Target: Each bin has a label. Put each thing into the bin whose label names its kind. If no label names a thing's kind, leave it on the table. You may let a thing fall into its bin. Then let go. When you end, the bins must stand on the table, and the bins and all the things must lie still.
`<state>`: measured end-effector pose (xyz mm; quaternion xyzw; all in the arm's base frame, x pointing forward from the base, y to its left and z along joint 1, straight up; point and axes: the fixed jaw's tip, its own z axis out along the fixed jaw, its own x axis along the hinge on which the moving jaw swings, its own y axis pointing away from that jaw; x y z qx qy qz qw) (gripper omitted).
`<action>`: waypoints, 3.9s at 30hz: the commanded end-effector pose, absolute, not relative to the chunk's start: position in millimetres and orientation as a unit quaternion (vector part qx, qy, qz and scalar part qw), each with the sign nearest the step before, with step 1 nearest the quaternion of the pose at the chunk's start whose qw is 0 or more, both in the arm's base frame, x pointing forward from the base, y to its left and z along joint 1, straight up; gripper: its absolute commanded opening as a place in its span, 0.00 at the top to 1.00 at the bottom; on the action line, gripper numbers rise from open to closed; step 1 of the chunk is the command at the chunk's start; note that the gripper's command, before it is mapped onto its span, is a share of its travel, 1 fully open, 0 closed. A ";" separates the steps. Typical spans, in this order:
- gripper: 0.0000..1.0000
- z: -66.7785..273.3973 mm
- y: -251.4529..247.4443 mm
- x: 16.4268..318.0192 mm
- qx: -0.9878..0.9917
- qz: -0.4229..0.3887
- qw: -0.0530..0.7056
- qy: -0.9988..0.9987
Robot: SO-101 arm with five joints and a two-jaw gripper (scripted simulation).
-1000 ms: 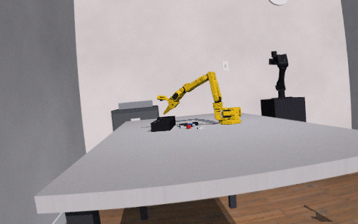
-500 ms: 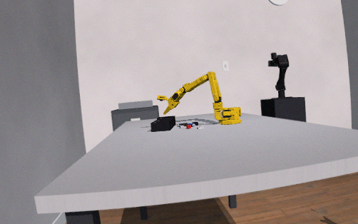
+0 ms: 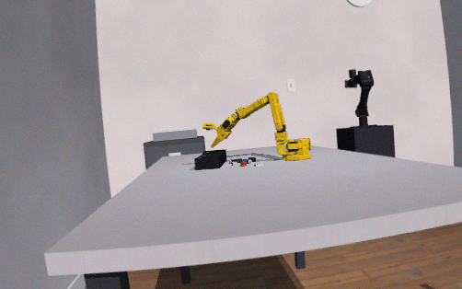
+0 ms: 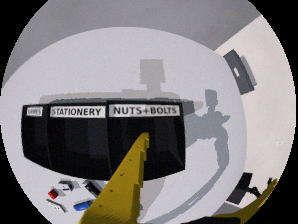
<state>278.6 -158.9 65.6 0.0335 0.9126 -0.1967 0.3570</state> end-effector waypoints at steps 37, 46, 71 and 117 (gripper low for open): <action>0.00 73.7 -115.1 303.1 0.050 -0.101 0.292 0.950; 0.00 74.5 -92.4 304.9 0.057 -0.066 0.250 0.964; 0.00 80.2 -83.5 307.0 0.056 -0.058 0.249 0.965; 0.00 80.2 -83.5 307.0 0.056 -0.059 0.249 0.965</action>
